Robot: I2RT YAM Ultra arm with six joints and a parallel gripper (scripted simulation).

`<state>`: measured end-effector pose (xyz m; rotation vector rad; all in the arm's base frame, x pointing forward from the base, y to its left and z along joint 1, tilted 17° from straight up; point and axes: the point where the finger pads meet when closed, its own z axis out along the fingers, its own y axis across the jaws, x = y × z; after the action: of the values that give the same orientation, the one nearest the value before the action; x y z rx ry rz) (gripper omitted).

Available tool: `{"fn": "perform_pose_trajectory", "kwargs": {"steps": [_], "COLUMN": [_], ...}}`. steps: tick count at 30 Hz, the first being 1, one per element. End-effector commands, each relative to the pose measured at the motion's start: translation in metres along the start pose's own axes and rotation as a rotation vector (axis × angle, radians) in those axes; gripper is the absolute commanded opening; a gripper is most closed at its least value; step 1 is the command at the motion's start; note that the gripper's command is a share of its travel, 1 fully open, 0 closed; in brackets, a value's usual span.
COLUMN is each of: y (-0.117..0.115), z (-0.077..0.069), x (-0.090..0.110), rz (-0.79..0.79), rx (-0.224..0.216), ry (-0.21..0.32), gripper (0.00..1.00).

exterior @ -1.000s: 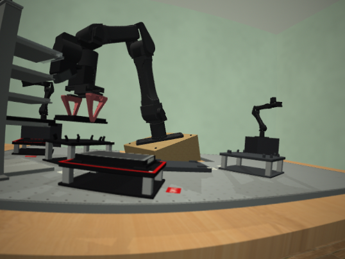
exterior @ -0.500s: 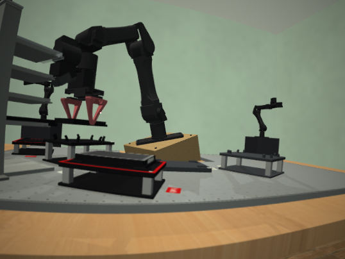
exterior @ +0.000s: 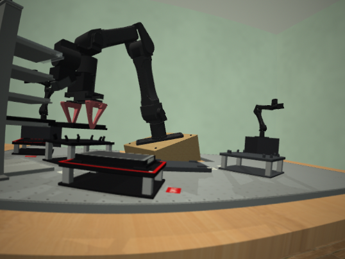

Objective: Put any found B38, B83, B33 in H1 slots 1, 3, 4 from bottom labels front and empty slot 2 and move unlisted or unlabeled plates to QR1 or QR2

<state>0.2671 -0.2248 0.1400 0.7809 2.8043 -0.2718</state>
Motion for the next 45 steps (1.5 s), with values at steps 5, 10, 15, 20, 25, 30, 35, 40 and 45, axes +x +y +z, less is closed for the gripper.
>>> {"fn": "perform_pose_trajectory", "kwargs": {"steps": [5,10,15,20,25,30,35,40,45], "y": [-0.001,-0.001,-0.001,-0.001,-0.001,-0.001,-0.001,-0.001,-0.001], "z": [-0.001,0.003,0.006,0.008,0.011,0.015,0.017,0.02,0.023], "x": [-0.003,-0.003,-0.003,-0.003,-0.003,-0.003,-0.003,-0.003,-0.004], "rz": [0.001,0.001,0.001,0.001,0.001,0.001,0.001,0.001,0.001], "rx": [0.002,0.002,0.002,0.002,0.002,0.002,0.002,0.002,0.002], "ry": [-0.017,-0.017,-0.017,-0.017,-0.017,-0.017,-0.017,-0.017,-0.017], "gripper": [0.86,0.86,0.86,0.86,0.86,0.86,0.86,0.86,0.86]}}
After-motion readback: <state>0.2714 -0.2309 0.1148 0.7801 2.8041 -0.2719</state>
